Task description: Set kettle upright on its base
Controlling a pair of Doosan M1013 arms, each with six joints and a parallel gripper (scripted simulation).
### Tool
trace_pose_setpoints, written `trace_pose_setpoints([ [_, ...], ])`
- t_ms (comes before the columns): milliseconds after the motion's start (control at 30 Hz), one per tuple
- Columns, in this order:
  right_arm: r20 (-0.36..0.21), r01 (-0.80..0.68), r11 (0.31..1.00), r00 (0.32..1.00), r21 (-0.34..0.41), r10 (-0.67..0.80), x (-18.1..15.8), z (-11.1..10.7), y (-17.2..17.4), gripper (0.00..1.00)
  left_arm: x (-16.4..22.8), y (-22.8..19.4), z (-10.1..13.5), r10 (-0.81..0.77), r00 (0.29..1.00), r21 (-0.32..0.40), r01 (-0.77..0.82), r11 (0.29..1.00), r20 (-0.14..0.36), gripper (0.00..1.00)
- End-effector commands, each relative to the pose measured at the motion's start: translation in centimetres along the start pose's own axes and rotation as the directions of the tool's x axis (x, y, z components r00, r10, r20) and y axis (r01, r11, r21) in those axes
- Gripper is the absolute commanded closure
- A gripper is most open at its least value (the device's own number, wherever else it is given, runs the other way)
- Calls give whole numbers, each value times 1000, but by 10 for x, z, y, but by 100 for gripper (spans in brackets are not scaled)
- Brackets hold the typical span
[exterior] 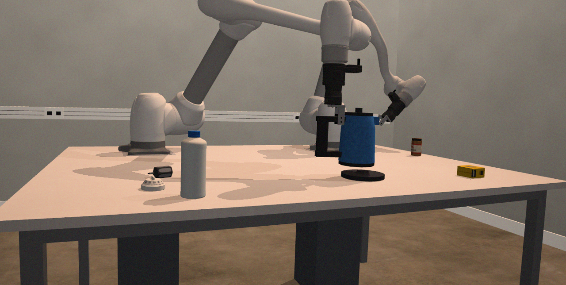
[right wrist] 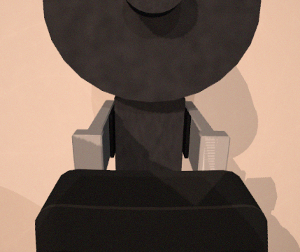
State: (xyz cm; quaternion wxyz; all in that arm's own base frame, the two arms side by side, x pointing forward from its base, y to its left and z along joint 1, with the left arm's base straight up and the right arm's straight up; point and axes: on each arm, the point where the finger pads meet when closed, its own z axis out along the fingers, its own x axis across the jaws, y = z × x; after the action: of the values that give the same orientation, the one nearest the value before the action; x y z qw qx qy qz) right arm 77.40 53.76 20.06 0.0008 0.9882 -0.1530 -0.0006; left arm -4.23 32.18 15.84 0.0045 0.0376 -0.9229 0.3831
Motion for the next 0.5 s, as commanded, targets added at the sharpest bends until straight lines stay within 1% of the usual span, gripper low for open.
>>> trace_pose_setpoints([
  [0,-1,0,1000,1000,2,0,-1,-2,-5,100,0,0,0,0,1000,-1,0,1000,0,0],
  [467,-1,0,1000,1000,2,0,-6,-2,-22,100,0,0,0,0,1000,-1,0,1000,0,0],
])
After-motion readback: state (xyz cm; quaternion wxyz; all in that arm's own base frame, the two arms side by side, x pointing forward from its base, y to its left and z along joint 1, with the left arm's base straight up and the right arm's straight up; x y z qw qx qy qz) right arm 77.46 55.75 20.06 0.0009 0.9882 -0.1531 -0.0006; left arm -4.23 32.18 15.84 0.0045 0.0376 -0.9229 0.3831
